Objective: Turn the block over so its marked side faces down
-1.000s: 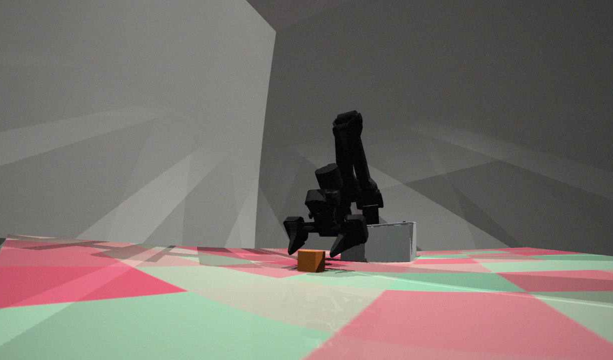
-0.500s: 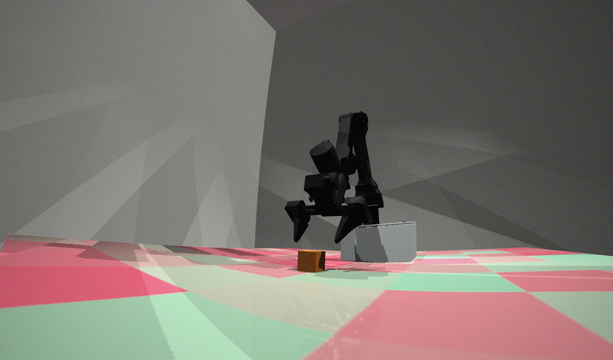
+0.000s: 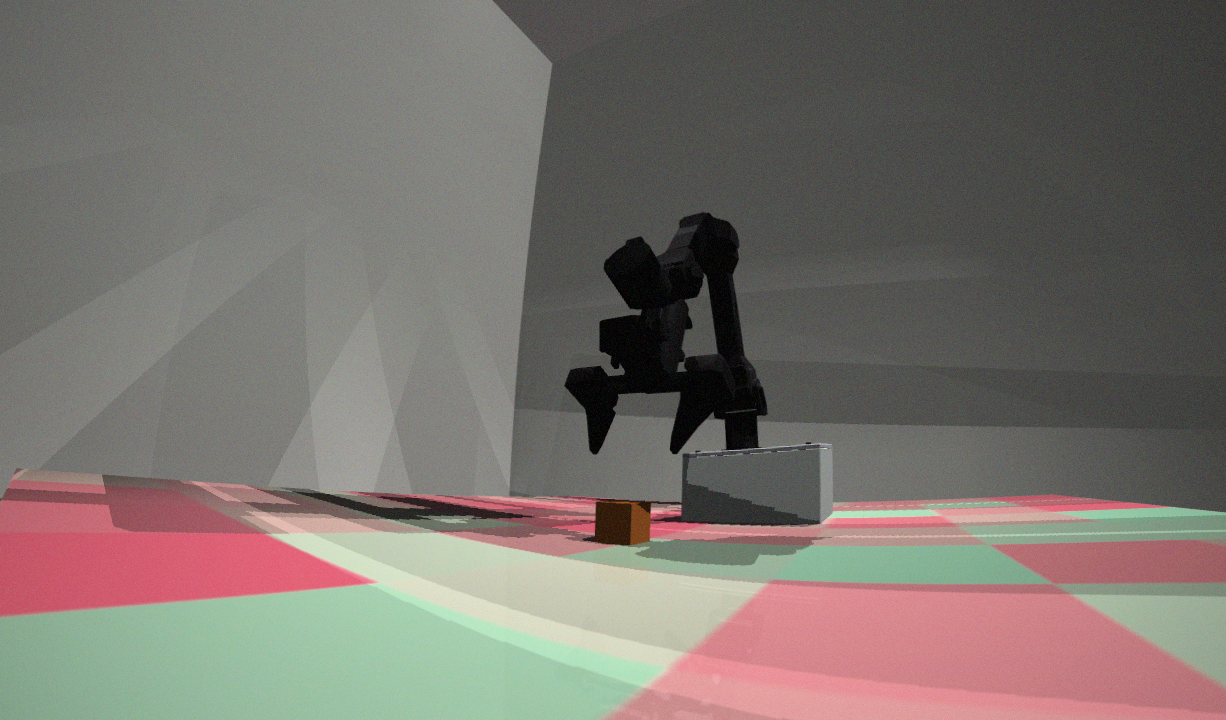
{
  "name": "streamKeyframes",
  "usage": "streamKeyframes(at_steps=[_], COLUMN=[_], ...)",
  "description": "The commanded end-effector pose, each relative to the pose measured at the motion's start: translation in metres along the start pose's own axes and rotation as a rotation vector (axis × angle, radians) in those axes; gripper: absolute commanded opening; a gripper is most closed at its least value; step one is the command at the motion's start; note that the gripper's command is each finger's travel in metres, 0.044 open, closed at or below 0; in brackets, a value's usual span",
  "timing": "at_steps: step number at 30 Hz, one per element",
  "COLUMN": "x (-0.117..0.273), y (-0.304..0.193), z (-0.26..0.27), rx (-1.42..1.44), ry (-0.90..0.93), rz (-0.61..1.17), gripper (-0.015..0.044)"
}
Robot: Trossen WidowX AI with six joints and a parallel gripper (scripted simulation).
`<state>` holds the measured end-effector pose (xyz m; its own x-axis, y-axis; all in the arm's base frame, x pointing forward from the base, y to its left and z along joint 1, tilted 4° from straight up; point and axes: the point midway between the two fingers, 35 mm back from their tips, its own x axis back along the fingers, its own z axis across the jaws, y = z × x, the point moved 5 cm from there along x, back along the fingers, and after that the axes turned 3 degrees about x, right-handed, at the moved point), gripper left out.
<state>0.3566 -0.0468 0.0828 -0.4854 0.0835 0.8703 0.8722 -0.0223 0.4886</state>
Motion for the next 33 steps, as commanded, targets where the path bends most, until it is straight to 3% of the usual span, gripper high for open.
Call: streamKeyframes(at_steps=[1, 11, 20, 24, 33], x=[-0.002, 0.004, 0.004, -0.025, -0.04], y=[0.019, 0.051, 0.052, 0.039, 0.032], z=[-0.002, -0.004, -0.004, -0.004, -0.003], rx=[-0.004, -0.004, -0.004, -0.004, -0.004], ry=[0.004, 0.018, 0.018, 0.018, 0.018], rz=[0.122, 0.417, 0.422, 0.423, 0.423], gripper=[0.044, 0.044, 0.044, 0.044, 0.044])
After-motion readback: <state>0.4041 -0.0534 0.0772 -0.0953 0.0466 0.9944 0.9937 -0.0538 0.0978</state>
